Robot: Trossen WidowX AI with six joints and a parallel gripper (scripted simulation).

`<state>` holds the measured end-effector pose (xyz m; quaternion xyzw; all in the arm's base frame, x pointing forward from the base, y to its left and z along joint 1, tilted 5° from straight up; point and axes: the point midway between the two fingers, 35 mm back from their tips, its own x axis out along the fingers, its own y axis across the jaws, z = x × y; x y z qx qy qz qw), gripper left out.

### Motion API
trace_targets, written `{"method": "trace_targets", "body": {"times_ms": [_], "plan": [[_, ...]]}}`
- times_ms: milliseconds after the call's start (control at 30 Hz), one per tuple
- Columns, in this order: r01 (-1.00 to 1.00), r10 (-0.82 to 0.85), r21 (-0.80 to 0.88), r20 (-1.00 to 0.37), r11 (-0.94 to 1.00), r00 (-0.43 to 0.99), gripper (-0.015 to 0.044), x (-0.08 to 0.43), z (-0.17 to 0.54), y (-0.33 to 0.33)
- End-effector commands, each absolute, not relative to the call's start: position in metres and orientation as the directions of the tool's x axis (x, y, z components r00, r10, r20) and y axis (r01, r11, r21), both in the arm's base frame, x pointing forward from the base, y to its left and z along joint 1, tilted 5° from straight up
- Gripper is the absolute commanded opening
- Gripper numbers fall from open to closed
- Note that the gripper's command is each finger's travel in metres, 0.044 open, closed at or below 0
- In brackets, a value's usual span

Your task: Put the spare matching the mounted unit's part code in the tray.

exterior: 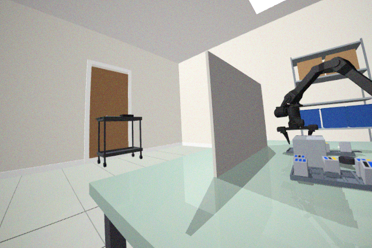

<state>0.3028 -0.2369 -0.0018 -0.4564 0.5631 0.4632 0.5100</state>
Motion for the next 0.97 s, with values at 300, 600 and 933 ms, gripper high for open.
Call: {"method": "trace_targets", "body": {"times_ms": [300,600,933], "plan": [[-0.988,-0.066,0.024,-0.997,0.154,-0.035,0.0440,0.308,0.086,-0.234],[-0.989,-0.074,0.008,-0.997,0.150,-0.019,0.0440,0.310,0.090,-0.234],[-0.989,-0.074,0.008,-0.997,0.150,-0.019,0.0440,0.310,0.090,-0.234]]}}
